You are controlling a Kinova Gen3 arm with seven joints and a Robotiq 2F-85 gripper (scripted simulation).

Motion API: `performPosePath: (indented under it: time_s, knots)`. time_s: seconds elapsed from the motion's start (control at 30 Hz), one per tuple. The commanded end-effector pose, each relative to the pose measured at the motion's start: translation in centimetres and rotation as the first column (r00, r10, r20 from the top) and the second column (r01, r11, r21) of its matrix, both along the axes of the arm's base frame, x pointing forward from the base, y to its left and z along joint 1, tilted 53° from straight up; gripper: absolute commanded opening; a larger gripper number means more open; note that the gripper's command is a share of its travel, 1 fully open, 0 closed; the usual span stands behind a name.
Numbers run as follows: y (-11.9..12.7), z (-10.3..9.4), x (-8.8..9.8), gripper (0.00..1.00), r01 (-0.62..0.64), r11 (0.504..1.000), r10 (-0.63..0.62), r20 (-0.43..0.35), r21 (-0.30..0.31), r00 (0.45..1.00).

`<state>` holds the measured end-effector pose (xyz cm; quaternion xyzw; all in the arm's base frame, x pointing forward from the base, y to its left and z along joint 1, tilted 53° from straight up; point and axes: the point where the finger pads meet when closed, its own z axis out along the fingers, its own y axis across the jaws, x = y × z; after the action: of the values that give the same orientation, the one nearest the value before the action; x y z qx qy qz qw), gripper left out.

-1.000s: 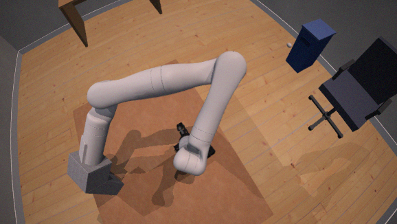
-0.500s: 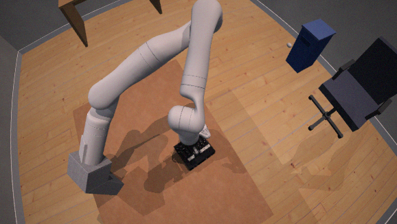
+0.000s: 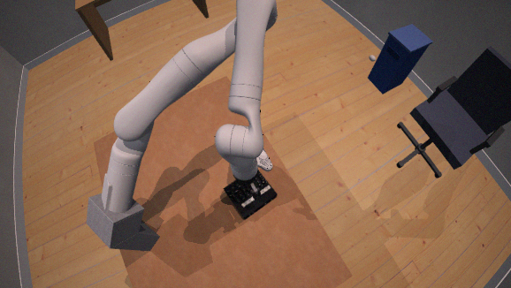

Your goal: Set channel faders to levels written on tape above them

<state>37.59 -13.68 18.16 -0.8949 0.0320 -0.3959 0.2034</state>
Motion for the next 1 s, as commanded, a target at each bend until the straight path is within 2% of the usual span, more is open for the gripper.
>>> performPosePath:
  time_s: [0.0, 0.63, 0.8, 0.97]
  knots:
    - [-0.04, 0.09, 0.01, 1.00, 0.001, 1.000, -0.001, 0.002, -0.002, 1.000]
    - [0.01, 0.08, 0.05, 1.00, 0.005, 1.000, -0.005, -0.001, 0.007, 1.000]
    - [0.21, 0.02, 0.18, 1.00, 0.021, 0.999, -0.020, -0.014, 0.038, 1.000]
    - [0.61, -0.09, 0.43, 1.00, 0.053, 0.994, -0.049, -0.040, 0.097, 0.998]
